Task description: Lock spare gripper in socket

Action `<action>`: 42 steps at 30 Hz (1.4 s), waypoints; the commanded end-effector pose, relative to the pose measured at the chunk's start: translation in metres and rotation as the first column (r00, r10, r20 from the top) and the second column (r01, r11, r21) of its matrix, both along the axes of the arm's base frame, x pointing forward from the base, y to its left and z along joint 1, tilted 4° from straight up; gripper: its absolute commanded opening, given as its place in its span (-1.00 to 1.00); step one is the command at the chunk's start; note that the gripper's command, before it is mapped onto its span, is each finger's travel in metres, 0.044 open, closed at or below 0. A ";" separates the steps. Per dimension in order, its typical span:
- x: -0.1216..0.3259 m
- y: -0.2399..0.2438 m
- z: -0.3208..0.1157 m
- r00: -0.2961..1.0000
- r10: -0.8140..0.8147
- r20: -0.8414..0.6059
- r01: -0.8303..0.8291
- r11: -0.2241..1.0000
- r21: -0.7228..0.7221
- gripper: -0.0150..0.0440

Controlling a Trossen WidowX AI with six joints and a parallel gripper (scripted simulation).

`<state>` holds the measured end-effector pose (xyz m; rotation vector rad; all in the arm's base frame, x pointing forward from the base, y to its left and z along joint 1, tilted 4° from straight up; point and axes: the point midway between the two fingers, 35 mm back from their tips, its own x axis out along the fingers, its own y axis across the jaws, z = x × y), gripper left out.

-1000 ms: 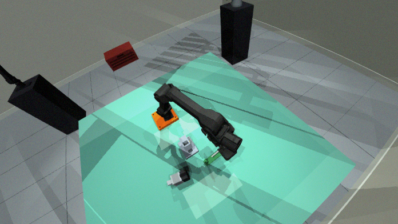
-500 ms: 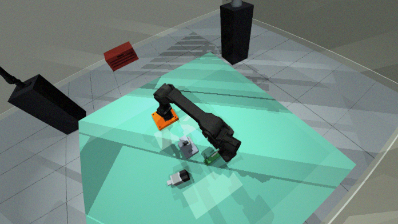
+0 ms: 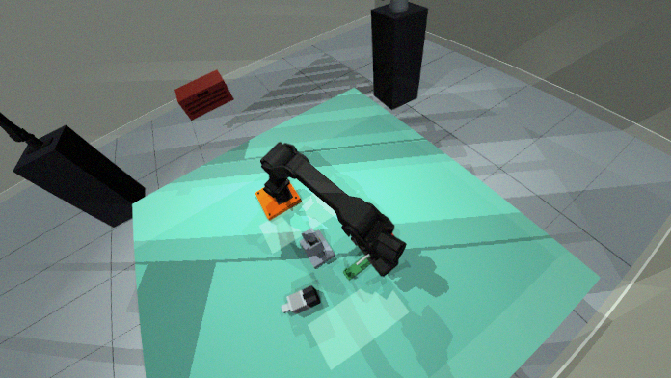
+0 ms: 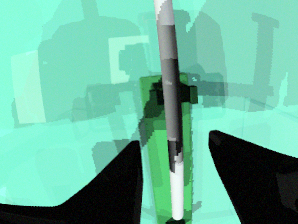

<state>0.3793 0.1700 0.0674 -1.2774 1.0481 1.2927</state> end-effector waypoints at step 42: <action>-0.003 -0.001 -0.004 1.000 0.002 -0.014 -0.002 1.000 -0.006 -0.49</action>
